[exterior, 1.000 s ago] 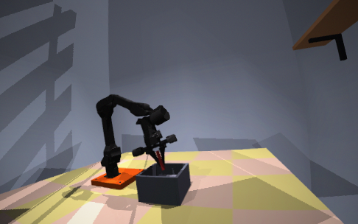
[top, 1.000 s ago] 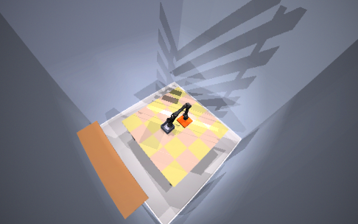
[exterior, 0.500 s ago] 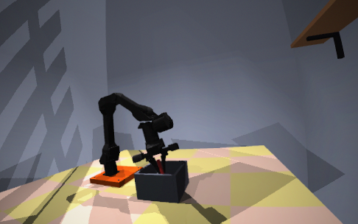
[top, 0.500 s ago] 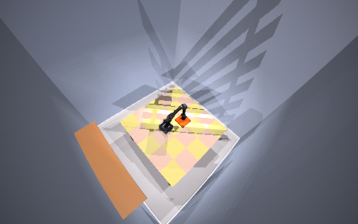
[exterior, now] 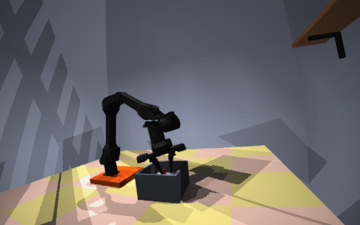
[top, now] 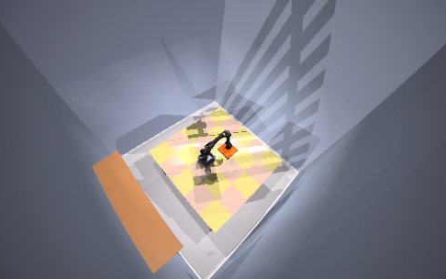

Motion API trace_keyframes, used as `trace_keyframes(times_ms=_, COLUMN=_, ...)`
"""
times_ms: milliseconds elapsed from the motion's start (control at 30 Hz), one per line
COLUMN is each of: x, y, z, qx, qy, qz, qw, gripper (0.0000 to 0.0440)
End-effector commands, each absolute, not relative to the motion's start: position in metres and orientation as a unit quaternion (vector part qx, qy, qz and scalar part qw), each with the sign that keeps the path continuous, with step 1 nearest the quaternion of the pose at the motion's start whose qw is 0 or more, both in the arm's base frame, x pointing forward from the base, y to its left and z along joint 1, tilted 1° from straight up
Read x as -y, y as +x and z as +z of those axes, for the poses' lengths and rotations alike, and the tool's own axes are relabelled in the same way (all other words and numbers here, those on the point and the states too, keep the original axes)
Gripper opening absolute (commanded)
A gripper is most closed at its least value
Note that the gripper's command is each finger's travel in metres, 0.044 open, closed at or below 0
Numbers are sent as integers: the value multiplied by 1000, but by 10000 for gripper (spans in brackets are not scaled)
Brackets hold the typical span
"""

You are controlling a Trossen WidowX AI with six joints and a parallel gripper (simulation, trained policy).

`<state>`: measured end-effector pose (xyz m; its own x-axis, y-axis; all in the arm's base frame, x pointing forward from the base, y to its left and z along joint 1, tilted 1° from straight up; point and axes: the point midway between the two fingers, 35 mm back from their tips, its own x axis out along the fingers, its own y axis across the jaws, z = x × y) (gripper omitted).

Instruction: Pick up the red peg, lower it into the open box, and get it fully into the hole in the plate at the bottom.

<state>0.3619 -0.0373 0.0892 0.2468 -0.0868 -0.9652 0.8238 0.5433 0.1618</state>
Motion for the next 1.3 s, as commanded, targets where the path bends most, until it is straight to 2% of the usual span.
trace_keyframes(times_ms=0, x=40, y=373, z=95, qx=-526, qy=347, qz=-316, qw=709, gripper=141)
trace_keyframes(times_ms=633, x=64, y=398, z=99, qx=-557, qy=331, qz=-309, qw=696, gripper=109)
trace_keyframes(times_ms=1267, x=107, y=403, z=97, qx=-575, qy=320, qz=-324, qw=680, gripper=107)
